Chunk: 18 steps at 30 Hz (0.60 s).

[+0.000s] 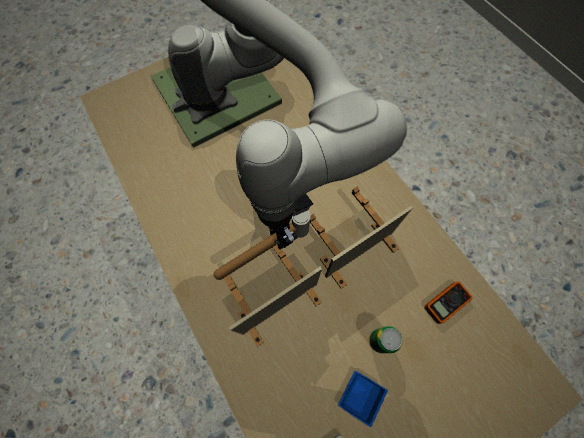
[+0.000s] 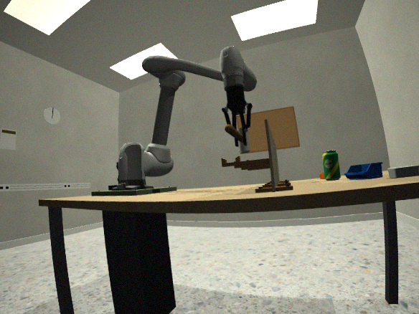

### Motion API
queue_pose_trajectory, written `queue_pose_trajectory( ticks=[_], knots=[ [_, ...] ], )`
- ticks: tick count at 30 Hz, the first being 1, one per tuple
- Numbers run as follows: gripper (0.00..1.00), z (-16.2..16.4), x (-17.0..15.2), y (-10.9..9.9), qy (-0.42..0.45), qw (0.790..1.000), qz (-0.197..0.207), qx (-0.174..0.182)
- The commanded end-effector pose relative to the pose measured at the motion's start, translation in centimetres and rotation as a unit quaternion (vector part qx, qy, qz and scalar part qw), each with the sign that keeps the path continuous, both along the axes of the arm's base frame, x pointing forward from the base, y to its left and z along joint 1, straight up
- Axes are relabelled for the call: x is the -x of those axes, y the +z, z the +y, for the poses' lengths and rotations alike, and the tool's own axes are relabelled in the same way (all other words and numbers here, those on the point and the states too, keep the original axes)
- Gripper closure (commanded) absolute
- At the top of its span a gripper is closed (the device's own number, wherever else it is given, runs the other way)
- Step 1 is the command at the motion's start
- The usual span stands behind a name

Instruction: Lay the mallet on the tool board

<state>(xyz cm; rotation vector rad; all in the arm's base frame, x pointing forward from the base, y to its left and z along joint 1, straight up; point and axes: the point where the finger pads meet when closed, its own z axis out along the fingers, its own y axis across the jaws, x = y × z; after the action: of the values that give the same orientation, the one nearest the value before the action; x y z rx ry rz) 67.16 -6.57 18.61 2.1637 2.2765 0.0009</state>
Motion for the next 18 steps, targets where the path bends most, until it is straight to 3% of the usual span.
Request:
queue_pose_trajectory(
  ticks=[1, 5, 6, 18],
  knots=[
    [0.9, 4.2, -0.5, 0.2, 0.0, 1.0, -0.001, 0.0],
    [0.9, 5.8, -0.6, 0.1, 0.0, 1.0, -0.001, 0.0],
    [0.9, 8.3, -0.6, 0.1, 0.0, 1.0, -0.001, 0.0],
    [0.9, 17.9, 0.1, 0.0, 0.0, 1.0, -0.001, 0.0]
  ],
)
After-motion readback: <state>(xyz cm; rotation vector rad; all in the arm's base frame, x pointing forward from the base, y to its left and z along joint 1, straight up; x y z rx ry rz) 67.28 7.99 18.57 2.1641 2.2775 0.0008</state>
